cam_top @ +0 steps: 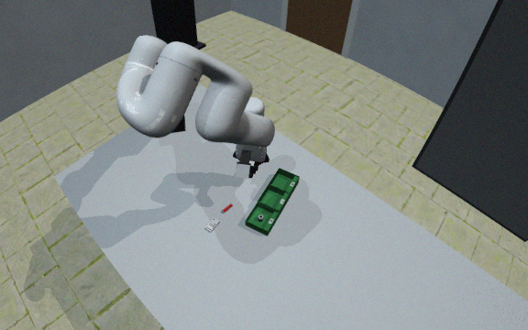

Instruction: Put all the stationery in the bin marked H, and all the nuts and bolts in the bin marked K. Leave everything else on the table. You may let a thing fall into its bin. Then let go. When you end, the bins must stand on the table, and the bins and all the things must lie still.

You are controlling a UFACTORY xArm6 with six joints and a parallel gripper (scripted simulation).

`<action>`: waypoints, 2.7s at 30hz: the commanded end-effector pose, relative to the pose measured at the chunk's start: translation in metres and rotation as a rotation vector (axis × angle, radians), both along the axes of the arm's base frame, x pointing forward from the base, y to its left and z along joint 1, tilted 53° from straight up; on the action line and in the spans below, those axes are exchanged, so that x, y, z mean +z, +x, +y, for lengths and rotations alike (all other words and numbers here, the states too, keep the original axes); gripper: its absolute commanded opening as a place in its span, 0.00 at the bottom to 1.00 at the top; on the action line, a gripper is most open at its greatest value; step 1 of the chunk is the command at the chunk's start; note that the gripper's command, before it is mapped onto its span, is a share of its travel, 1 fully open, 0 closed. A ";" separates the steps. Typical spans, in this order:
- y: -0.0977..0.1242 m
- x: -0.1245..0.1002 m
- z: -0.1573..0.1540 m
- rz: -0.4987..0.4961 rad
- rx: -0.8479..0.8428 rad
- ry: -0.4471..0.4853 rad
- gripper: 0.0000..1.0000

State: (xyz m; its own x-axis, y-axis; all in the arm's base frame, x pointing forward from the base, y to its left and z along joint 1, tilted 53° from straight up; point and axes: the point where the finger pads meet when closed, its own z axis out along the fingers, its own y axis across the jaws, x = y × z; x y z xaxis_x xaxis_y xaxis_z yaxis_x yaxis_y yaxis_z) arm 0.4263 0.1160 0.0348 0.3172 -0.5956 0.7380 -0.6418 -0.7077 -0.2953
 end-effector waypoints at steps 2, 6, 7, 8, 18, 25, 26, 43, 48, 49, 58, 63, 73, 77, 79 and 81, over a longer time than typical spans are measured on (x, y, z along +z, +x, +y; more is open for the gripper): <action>-0.006 0.006 0.003 0.000 0.000 0.000 0.00; -0.006 0.006 0.003 0.000 0.000 0.000 0.00; -0.006 0.006 0.003 0.000 0.000 0.000 0.00; -0.006 0.006 0.003 0.000 0.000 0.000 0.00; 0.007 0.011 0.015 0.000 0.000 0.000 0.00; 0.026 0.021 0.036 -0.039 -0.060 0.070 0.00; 0.030 0.024 0.040 -0.058 -0.091 0.105 0.00; 0.075 0.046 0.086 -0.122 -0.192 0.222 0.00; 0.074 0.046 0.085 -0.122 -0.192 0.222 0.00; 0.074 0.046 0.085 -0.122 -0.192 0.222 0.00; 0.074 0.044 0.083 -0.121 -0.192 0.222 0.00; 0.081 0.038 0.079 -0.122 -0.192 0.222 0.00; 0.092 0.028 0.073 -0.122 -0.192 0.222 0.00; 0.098 0.023 0.070 -0.122 -0.192 0.222 0.00; 0.101 0.021 0.069 -0.122 -0.192 0.222 0.00; 0.104 0.018 0.067 -0.122 -0.192 0.222 0.00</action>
State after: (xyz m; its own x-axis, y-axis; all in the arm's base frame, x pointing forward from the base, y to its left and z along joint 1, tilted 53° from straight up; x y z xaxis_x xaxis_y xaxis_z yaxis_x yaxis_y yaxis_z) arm 0.5242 0.1847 0.0571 0.1003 -0.7865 0.6094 -0.7096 -0.4859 -0.5103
